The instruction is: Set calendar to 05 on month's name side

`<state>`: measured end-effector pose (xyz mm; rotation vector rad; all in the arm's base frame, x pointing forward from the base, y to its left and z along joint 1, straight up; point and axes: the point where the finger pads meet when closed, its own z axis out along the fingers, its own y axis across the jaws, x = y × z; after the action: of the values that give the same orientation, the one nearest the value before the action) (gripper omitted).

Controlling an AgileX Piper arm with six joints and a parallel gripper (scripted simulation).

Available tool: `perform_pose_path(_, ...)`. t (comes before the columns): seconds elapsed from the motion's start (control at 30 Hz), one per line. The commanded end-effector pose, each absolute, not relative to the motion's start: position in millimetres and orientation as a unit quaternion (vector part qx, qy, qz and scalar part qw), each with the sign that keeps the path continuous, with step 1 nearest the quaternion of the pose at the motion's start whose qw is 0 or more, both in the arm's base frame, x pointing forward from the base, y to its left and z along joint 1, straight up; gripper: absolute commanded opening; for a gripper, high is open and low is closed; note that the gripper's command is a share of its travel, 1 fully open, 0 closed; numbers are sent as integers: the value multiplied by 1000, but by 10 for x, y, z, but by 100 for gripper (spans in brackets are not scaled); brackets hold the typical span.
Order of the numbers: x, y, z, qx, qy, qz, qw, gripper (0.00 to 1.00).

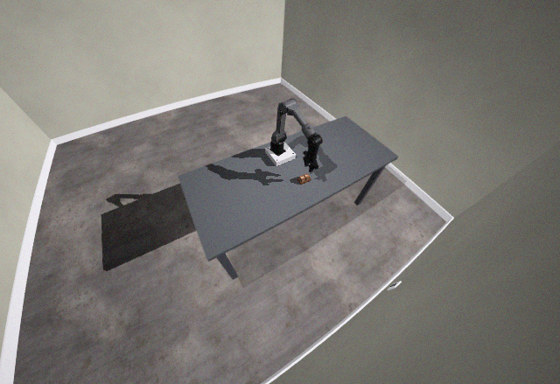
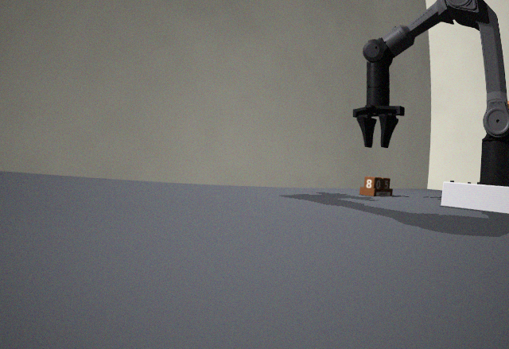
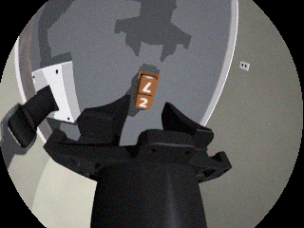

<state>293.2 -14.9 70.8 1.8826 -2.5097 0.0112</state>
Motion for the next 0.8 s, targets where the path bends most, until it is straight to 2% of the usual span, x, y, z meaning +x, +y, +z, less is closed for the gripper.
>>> perform_pose_path(0.0,2936,-143,716,601,-799,4,1,63)
perform_pose_path(0.03,2937,-143,716,601,-799,4,1,100)
perform_pose_path(0.77,2937,-143,716,601,-799,4,1,100)
